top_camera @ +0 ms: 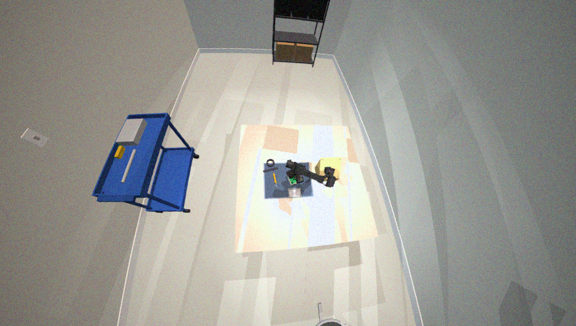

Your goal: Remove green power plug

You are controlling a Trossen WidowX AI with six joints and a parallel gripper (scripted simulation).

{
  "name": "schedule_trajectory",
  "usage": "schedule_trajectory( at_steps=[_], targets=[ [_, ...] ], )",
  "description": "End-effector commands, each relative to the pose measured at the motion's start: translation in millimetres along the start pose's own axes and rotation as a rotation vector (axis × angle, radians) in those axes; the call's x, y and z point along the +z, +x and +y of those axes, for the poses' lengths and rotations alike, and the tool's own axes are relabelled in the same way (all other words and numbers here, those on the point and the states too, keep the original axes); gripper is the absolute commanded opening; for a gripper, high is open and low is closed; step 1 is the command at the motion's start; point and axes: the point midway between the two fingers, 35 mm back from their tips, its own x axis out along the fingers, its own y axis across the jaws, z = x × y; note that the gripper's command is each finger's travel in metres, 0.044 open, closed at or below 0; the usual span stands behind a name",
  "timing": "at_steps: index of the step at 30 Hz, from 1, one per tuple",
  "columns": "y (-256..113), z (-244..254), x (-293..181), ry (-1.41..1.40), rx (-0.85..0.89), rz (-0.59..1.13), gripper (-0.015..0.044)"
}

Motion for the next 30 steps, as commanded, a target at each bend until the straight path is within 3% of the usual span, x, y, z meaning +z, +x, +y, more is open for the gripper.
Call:
schedule_trajectory(
  at_steps=[1, 30],
  targets=[
    [6.4, 13.0, 2.6, 0.002, 0.002, -0.004, 0.0],
    [9.6, 111.7, 27.6, 0.001, 0.008, -0.006, 0.0]
  ],
)
